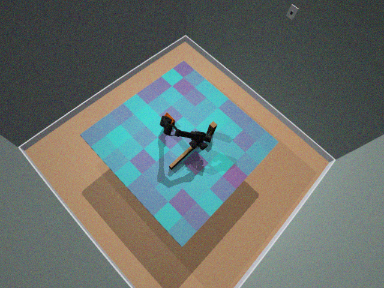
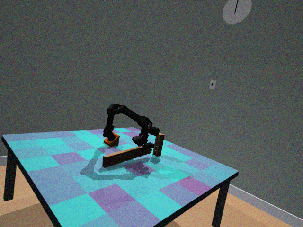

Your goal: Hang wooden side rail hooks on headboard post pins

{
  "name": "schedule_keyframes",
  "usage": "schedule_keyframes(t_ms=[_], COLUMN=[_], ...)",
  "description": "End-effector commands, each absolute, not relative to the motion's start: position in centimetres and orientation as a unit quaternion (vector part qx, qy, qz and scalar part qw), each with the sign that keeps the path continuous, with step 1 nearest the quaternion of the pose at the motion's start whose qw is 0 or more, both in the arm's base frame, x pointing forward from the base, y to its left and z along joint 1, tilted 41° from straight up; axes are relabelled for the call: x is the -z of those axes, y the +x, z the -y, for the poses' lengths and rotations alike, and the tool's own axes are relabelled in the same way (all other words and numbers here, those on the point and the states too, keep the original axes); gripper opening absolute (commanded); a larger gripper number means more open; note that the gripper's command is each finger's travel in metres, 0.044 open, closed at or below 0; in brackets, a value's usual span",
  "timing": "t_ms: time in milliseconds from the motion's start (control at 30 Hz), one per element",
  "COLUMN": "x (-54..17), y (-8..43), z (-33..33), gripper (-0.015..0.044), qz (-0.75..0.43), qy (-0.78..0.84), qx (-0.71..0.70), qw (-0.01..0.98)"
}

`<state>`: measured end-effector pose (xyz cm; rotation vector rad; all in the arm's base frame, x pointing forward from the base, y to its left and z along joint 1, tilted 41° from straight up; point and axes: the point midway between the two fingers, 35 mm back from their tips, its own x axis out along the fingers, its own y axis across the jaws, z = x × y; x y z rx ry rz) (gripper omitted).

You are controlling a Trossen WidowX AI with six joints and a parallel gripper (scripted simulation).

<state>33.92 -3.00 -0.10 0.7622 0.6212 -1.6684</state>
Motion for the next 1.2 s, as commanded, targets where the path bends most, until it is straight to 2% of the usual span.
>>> schedule_keyframes(t_ms=[0,1167], x=[-0.09,0.23], y=[34.25,34.39], z=[2.57,2.42], gripper=[0.0,0.0], qz=[-0.262,-0.262], qy=[0.326,0.326], qx=[0.705,0.705], qw=[0.572,0.572])
